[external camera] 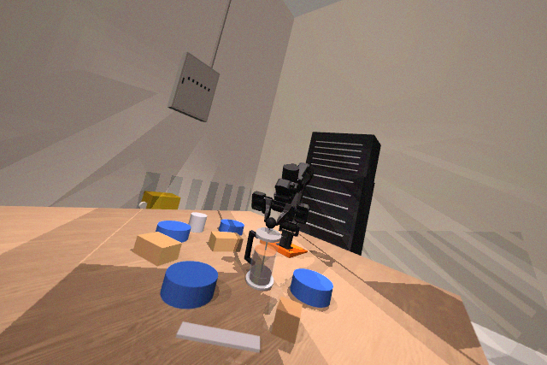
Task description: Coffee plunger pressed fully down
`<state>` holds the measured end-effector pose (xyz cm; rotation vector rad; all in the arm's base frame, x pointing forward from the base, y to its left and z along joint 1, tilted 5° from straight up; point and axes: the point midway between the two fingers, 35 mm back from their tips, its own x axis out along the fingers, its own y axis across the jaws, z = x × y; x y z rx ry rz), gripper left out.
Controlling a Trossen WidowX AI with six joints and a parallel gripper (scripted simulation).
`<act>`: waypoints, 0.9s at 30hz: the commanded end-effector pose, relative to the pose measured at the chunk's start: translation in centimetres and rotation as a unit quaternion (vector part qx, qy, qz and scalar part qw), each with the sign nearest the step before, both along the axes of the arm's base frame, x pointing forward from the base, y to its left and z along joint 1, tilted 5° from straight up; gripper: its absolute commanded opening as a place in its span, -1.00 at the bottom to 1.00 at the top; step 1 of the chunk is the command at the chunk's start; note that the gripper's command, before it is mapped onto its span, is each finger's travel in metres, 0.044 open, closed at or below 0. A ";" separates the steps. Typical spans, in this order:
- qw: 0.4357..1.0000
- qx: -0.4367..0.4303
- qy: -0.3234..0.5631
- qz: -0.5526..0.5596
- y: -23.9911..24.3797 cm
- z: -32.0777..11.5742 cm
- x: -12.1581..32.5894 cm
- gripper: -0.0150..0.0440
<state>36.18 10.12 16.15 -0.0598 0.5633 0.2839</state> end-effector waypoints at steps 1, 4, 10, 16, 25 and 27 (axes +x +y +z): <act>1.000 0.000 0.001 0.000 0.0 -0.1 0.0 -0.05; 1.000 0.000 0.001 0.000 0.0 -0.1 0.0 0.12; 1.000 0.000 0.001 0.000 0.0 -0.1 0.0 0.66; 1.000 0.000 0.001 0.000 0.0 -0.1 0.0 1.00; 1.000 0.000 0.008 -0.002 -0.8 6.7 -1.6 1.00; 1.000 0.000 0.010 -0.002 -1.0 7.9 -2.2 1.00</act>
